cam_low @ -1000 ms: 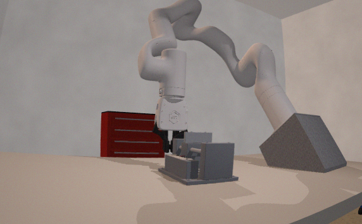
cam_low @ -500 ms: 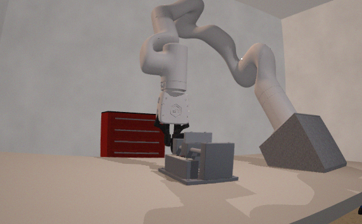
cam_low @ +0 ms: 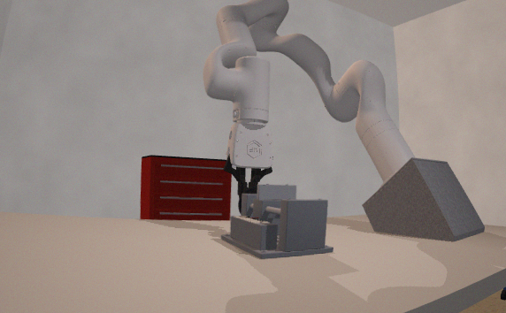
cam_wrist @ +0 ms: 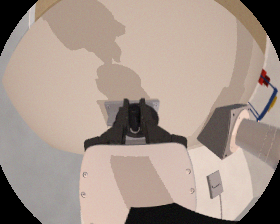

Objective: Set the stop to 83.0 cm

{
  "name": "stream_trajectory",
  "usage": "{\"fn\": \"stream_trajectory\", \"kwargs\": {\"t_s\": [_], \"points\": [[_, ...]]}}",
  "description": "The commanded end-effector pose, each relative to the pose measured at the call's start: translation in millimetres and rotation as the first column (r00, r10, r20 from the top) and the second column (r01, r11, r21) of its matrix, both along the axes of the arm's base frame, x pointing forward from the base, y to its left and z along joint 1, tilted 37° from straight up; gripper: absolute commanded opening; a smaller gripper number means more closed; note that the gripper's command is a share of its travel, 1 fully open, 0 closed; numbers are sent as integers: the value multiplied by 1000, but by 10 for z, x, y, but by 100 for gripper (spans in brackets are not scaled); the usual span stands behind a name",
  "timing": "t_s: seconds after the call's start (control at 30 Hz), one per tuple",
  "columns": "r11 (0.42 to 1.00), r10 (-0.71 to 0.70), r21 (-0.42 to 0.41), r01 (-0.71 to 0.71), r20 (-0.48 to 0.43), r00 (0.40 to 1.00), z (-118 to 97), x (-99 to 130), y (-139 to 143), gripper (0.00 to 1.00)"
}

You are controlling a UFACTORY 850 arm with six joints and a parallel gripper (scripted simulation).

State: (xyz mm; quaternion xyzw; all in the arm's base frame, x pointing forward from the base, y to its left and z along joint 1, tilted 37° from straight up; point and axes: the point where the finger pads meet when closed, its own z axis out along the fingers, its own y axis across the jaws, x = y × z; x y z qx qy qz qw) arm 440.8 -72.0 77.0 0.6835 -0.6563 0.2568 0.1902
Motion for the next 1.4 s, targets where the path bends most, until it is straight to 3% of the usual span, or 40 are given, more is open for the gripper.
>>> {"fn": "stream_trajectory", "kwargs": {"t_s": [0.0, 0.53, 1.37], "points": [[1000, 1, 0, -1, 1, 1000, 3, -70, 3, 6], [1000, 1, 0, -1, 1, 1000, -85, -252, -65, 6], [1000, 1, 0, -1, 1, 1000, -310, -293, -234, 6]]}}
